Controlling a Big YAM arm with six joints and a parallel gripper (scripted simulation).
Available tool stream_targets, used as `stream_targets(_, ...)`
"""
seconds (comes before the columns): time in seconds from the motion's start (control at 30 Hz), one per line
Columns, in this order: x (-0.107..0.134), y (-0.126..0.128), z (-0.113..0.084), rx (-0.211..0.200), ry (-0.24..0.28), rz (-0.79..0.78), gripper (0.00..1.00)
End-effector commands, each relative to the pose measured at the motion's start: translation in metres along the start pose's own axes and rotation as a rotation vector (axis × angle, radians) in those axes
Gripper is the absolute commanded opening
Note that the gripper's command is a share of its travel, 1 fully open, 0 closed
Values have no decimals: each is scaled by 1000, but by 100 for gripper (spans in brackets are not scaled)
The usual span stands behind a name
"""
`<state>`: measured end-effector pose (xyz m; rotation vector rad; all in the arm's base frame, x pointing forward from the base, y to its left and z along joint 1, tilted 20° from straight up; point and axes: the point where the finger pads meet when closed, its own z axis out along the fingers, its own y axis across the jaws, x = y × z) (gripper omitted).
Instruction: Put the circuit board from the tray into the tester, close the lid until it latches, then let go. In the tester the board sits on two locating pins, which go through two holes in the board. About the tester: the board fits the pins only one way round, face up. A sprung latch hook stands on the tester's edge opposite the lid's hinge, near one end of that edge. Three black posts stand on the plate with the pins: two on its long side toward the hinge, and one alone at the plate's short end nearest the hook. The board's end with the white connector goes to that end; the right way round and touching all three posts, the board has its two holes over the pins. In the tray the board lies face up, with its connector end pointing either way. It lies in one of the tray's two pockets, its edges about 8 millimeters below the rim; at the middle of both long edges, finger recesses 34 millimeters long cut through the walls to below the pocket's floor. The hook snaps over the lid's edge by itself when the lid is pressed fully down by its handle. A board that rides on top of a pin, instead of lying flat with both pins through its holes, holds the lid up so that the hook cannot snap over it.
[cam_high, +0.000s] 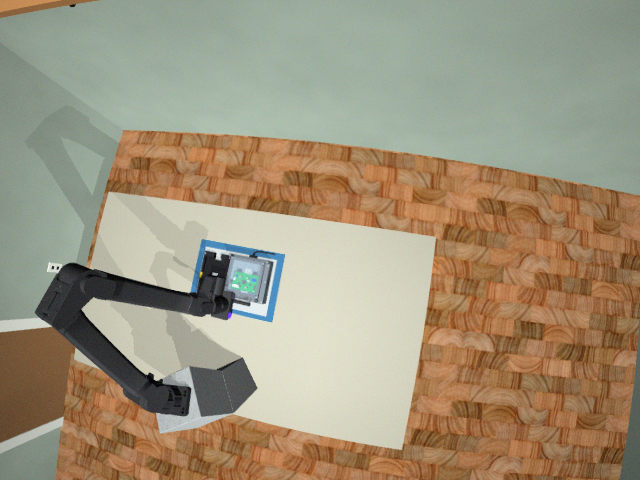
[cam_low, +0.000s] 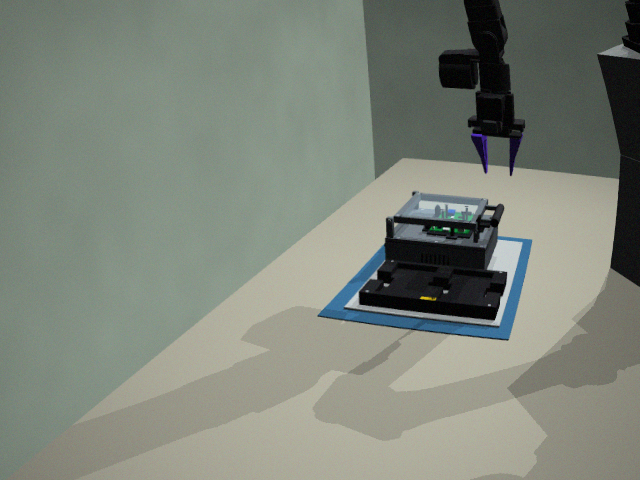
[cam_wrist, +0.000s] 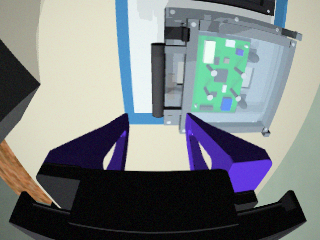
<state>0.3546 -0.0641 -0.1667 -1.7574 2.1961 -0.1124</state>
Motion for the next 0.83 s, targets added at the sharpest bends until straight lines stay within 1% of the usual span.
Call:
stream_targets(0.0,3,0,-9,8,-1,4,48)
stream_targets(0.1,3,-4,-10,17,-1,4,48)
stream_targets(0.2,3,-4,-8,15,-1,3,48)
stream_targets(0.23,3,-3,-7,13,-2,3,100)
stream_targets(0.8,2,0,-3,3,-3,2,100)
